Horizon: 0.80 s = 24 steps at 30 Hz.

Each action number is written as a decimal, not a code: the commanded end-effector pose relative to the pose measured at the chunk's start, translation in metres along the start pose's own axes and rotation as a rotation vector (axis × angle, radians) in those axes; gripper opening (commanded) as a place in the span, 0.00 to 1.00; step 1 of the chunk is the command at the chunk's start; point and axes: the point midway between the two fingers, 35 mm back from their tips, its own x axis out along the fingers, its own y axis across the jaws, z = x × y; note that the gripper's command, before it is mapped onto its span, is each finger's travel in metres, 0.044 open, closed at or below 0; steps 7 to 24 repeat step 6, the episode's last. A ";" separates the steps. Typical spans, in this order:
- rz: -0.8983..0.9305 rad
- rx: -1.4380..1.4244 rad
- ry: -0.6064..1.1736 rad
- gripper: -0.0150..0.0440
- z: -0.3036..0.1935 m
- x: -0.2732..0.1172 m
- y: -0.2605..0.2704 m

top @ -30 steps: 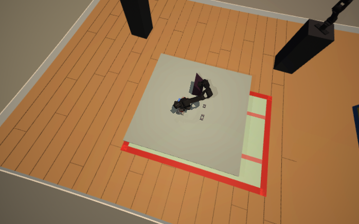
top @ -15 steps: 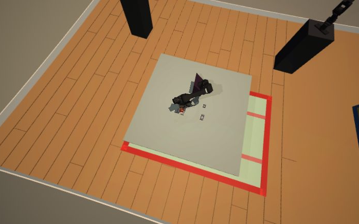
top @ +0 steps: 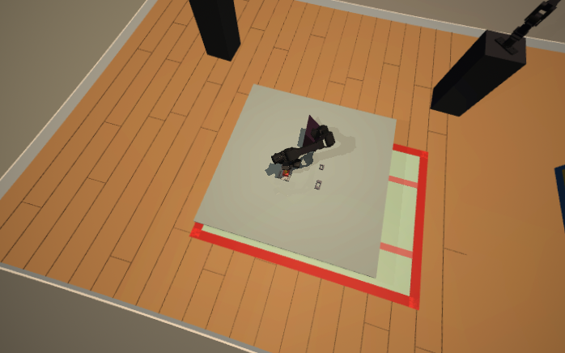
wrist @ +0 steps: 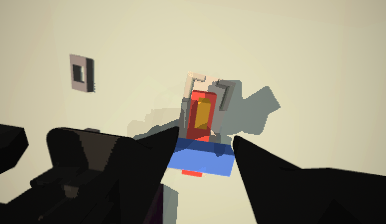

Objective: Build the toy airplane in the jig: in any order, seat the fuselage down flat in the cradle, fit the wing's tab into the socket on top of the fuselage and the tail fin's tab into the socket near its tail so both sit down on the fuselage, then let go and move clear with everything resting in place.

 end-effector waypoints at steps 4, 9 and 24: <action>-0.004 -0.007 0.002 0.69 0.000 -0.001 0.000; -0.004 -0.007 0.002 0.69 0.000 -0.001 0.000; -0.004 -0.007 0.002 0.69 0.000 -0.001 0.000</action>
